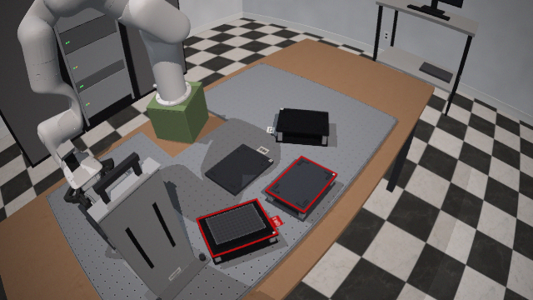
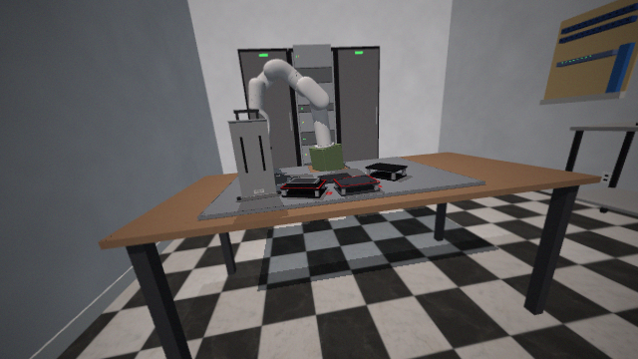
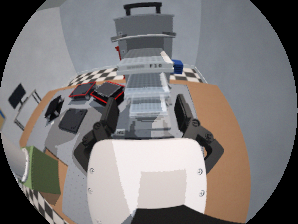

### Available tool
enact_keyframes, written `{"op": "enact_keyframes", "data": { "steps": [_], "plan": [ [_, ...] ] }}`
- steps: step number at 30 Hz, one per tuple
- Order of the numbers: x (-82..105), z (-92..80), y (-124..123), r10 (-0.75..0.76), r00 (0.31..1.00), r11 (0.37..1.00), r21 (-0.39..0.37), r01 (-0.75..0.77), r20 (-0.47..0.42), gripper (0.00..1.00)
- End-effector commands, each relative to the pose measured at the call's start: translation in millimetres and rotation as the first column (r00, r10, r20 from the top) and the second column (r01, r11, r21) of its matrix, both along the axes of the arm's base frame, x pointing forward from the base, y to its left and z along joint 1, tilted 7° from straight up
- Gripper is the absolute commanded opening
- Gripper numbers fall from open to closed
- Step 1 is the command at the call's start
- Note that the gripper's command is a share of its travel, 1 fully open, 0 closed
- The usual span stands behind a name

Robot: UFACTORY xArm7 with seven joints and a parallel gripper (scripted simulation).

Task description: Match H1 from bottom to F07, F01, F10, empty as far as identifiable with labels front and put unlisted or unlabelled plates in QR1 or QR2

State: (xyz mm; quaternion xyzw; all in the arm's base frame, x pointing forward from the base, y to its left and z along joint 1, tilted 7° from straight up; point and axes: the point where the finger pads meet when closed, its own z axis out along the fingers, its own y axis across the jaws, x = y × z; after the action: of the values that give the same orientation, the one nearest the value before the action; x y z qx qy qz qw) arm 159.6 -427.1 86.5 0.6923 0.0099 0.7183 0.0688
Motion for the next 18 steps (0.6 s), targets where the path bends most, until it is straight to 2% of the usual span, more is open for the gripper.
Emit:
{"op": "enact_keyframes", "data": {
  "steps": [1, 12, 18],
  "plan": [
    [5.2, 1.3, -1.3, 0.000, 1.000, 1.000, -0.003, 0.000, 0.000, 1.00],
    [20.2, 1.9, -2.5, 0.000, 1.000, 1.000, -0.003, 0.000, 0.000, 1.00],
    [20.2, 1.9, -2.5, 0.000, 1.000, 1.000, -0.003, 0.000, 0.000, 1.00]
  ]
}}
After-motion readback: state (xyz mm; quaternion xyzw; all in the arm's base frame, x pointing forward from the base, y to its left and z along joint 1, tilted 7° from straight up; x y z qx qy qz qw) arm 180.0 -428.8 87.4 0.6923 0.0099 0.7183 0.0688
